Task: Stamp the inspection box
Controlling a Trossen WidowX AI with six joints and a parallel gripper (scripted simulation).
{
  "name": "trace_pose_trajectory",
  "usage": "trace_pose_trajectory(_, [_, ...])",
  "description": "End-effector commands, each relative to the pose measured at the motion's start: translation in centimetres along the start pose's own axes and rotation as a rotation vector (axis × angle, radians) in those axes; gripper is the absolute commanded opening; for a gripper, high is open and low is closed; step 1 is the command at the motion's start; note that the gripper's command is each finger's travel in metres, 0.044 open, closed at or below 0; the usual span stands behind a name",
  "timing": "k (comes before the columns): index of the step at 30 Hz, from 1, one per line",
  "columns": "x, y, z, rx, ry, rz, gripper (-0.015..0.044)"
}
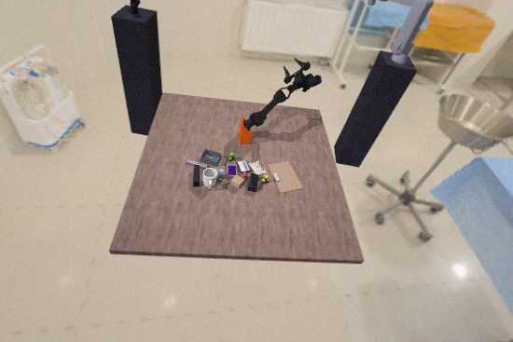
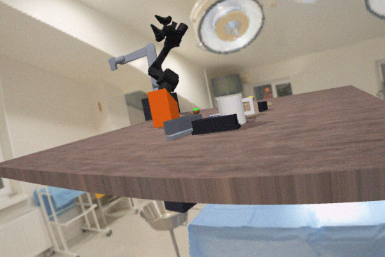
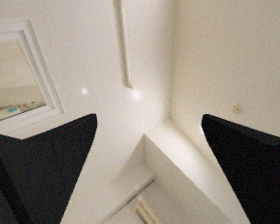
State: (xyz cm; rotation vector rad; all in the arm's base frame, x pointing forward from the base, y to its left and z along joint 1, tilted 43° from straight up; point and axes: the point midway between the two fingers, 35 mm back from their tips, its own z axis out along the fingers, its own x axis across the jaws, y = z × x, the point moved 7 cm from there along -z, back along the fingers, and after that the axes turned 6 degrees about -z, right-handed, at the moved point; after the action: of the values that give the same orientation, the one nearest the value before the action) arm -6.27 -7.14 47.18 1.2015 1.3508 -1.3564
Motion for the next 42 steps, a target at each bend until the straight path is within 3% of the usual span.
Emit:
trace_pose_trajectory(1, [0.0,0.3,0.0,-0.005,0.003,-0.004,0.0374])
trace_pose_trajectory(8, [0.1,10.5,0.8,-0.187,0.132,-0.147,0.021])
trace_pose_trajectory(18, [5.7,24.5,2.3,-0.423,0.442,-0.323,0.021])
trace_pose_trajectory(27, [15.8,34.0,3.3,-0.574,0.863,-0.441,0.021])
trace_pose_trajectory(34, [25.7,37.8,3.2,-0.62,1.286,-0.472,0.021])
trace_pose_trajectory(42, [37.0,38.0,1.1,-0.558,1.852,-0.393,0.021])
